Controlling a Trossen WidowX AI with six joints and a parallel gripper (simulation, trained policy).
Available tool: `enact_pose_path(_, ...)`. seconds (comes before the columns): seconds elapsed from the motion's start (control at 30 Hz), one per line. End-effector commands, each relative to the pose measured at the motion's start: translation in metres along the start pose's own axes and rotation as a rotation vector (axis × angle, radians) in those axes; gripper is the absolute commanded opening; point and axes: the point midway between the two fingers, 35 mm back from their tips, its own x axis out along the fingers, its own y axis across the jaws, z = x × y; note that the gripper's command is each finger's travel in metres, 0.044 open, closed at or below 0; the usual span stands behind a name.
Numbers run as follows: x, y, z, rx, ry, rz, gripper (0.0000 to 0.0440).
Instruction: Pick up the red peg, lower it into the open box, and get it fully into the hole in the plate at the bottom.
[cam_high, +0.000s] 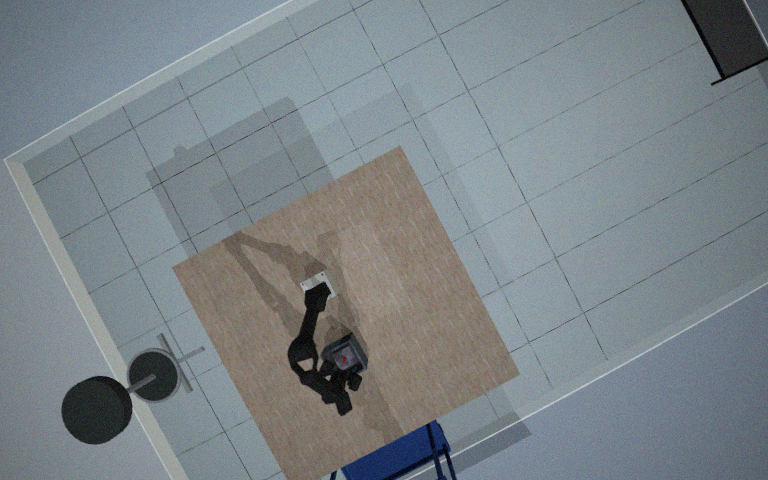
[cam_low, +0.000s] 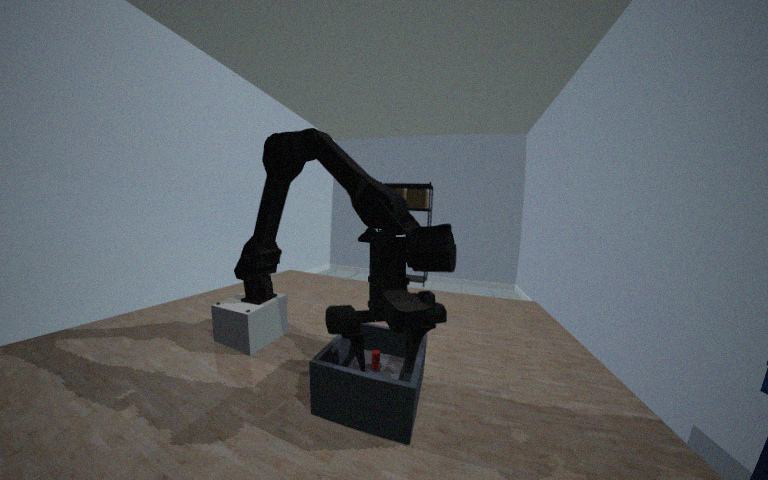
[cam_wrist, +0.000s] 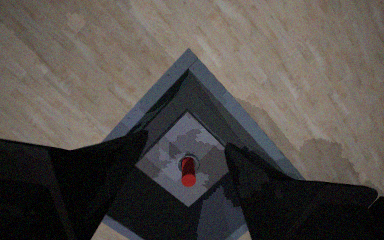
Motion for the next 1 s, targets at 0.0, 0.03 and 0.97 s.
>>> enact_pose_path(0.0,0.002,0.005,0.018,0.003,-0.043,0.012,0.0436)
enact_pose_path(0.03,0.002,0.006,0.022,0.005,-0.053,0.016,0.044)
enact_pose_path(0.97,-0.01,0.005,0.071,0.048,-0.178,0.042,0.044)
